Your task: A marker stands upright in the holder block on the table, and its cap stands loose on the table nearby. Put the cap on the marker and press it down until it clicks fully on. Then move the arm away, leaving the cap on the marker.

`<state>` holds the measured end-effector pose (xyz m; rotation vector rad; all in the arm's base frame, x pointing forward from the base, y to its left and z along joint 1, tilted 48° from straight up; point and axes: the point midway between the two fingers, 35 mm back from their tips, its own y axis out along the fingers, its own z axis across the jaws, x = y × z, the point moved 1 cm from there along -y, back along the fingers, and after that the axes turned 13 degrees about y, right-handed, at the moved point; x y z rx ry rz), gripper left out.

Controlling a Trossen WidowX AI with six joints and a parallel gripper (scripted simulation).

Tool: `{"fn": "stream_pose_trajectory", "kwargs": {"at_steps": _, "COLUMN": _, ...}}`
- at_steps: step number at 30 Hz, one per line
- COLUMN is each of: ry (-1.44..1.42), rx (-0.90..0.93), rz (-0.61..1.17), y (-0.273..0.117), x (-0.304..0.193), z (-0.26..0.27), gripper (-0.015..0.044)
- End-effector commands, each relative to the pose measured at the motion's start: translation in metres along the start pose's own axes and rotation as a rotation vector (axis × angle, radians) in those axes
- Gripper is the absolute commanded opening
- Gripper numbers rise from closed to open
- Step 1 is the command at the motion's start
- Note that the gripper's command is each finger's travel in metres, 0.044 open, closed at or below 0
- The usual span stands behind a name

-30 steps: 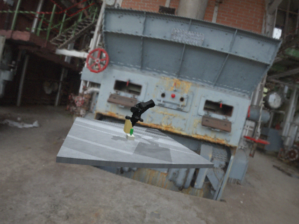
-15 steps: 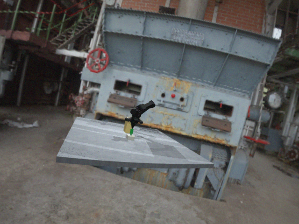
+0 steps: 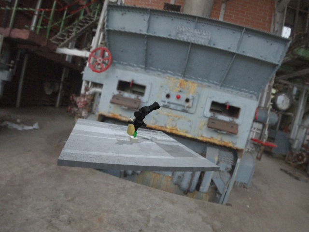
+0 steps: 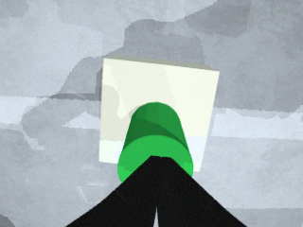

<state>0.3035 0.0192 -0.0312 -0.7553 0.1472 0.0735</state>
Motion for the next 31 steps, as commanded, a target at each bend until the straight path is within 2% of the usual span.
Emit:
{"fn": "stream_pose_trajectory", "kwargs": {"at_steps": 1, "ry": 0.000, "rx": -0.001, "rz": -0.002, "y": -0.003, "x": 0.001, "z": 0.000, "gripper": 0.0000}}
{"fn": "stream_pose_trajectory", "kwargs": {"at_steps": 8, "ry": 0.001, "rx": -0.004, "rz": 0.000, "y": -0.088, "x": 0.001, "z": -0.001, "gripper": 0.0000}}
{"fn": "stream_pose_trajectory", "kwargs": {"at_steps": 14, "ry": 0.001, "rx": -0.003, "rz": 0.000, "y": -0.090, "x": 0.001, "z": -0.001, "gripper": 0.0000}}
{"fn": "stream_pose_trajectory", "kwargs": {"at_steps": 31, "ry": 0.001, "rx": -0.003, "rz": 0.000, "y": -0.090, "x": 0.001, "z": -0.001, "gripper": 0.0440}}
